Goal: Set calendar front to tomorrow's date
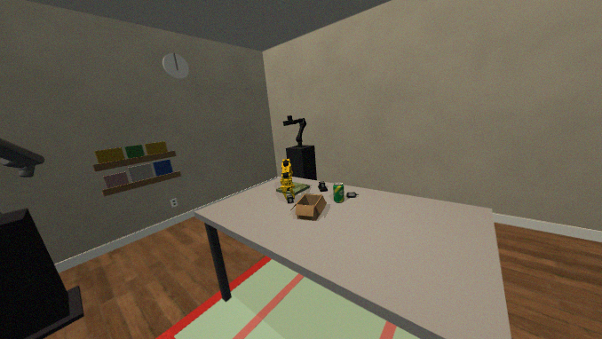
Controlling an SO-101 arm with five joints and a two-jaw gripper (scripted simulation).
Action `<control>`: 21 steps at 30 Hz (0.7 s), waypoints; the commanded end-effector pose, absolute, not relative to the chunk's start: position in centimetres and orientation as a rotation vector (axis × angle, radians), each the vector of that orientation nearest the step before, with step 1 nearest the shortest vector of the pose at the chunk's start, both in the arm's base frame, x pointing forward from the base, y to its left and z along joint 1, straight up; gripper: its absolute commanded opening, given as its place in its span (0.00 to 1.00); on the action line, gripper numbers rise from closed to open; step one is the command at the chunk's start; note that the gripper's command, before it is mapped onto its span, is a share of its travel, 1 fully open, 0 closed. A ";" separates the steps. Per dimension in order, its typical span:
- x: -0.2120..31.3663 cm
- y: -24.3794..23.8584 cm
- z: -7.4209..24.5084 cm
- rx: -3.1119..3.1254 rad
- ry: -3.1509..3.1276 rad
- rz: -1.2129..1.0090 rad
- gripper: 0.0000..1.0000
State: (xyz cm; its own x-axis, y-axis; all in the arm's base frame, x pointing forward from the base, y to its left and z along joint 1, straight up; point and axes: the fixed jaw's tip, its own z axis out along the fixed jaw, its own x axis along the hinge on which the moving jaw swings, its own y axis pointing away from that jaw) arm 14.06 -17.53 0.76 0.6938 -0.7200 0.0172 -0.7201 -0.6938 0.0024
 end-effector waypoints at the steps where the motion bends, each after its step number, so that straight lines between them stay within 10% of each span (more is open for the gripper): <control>1: 13.7 -17.4 0.2 2.893 -1.231 -0.008 0.00; 21: 13.7 -17.4 -0.2 2.893 -1.231 -0.008 0.00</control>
State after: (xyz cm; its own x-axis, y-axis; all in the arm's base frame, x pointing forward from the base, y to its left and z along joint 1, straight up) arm 14.09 -17.56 0.30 0.6937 -0.7200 0.0190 -0.7201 -0.6938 0.0025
